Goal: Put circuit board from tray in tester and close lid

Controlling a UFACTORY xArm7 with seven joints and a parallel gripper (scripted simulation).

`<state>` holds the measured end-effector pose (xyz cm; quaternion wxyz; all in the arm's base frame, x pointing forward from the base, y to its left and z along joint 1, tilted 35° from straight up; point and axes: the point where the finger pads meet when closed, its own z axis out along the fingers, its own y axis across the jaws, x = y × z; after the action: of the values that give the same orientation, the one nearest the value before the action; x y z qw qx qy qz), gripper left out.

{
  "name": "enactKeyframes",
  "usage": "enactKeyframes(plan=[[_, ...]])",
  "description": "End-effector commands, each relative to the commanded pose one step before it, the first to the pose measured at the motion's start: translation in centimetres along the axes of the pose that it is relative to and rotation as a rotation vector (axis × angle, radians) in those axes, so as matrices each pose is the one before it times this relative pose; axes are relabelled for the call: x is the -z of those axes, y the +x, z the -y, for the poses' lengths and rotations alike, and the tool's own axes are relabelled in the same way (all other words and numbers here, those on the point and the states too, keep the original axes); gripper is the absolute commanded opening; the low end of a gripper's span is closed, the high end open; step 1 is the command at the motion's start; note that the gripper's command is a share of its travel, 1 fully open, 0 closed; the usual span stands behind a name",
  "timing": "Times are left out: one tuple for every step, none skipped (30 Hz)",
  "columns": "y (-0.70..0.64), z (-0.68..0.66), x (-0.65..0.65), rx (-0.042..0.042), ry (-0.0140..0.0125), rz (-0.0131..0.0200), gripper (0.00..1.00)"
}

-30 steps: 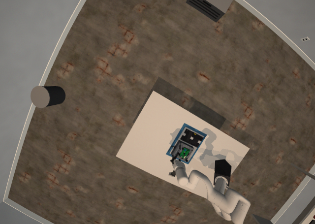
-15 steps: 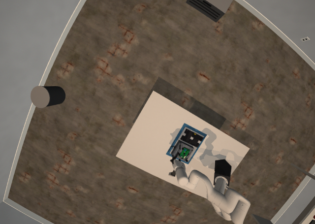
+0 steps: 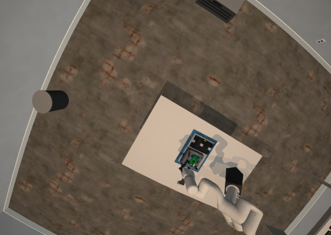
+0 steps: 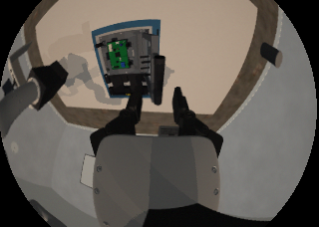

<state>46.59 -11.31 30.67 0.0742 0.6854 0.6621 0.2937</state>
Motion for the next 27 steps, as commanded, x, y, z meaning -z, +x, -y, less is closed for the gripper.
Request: enactKeyframes(plan=[[-0.032,-0.123,0.123,-0.00033,-0.00351,0.00071,0.51],[0.000,0.000,0.000,0.00000,0.00000,0.00000,0.51],[0.000,0.000,0.000,0.00000,0.00000,0.00000,0.51],[0.000,0.000,0.000,0.00000,0.00000,0.00000,0.51],[0.000,0.000,0.000,0.00000,0.00000,0.00000,0.51],[0.000,0.000,0.000,0.00000,0.00000,0.00000,0.51],[0.000,0.000,0.000,0.00000,0.00000,0.00000,0.51],[0.000,0.000,0.000,0.00000,0.00000,0.00000,0.51],[0.000,0.000,0.000,0.00000,0.00000,0.00000,0.51],[0.000,0.000,0.000,0.00000,0.00000,0.00000,0.51],[0.000,0.000,0.000,0.00000,0.00000,0.00000,0.51],[0.000,0.000,0.000,0.00000,0.00000,0.00000,0.51],[0.000,0.000,0.000,0.00000,0.00000,0.00000,0.51],[0.000,0.000,0.000,0.00000,0.00000,0.00000,0.51],[0.000,0.000,-0.003,0.00000,0.00000,0.00000,0.51],[0.000,0.000,-0.008,0.00000,0.00000,0.00000,0.51],[0.000,-0.001,-0.014,0.00000,0.00000,0.00000,0.51],[0.000,-0.001,-0.022,0.00000,0.00000,0.00000,0.51],[0.000,-0.001,-0.032,0.00000,0.00000,0.00000,0.51],[0.000,-0.001,-0.042,0.00000,0.00000,0.00000,0.51],[0.000,-0.002,-0.053,0.00000,0.00000,0.00000,0.51],[-0.001,-0.002,-0.064,0.00000,0.00000,0.00000,0.51],[0.000,0.000,0.000,0.00000,0.00000,0.00000,0.51],[0.000,0.000,0.000,0.00000,0.00000,0.00000,0.51],[-0.001,-0.002,-0.076,0.00000,0.00000,0.00000,0.51],[-0.001,-0.003,-0.087,0.00000,0.00000,0.00001,0.51],[-0.001,-0.003,-0.099,0.00000,0.00000,0.00000,0.51]])
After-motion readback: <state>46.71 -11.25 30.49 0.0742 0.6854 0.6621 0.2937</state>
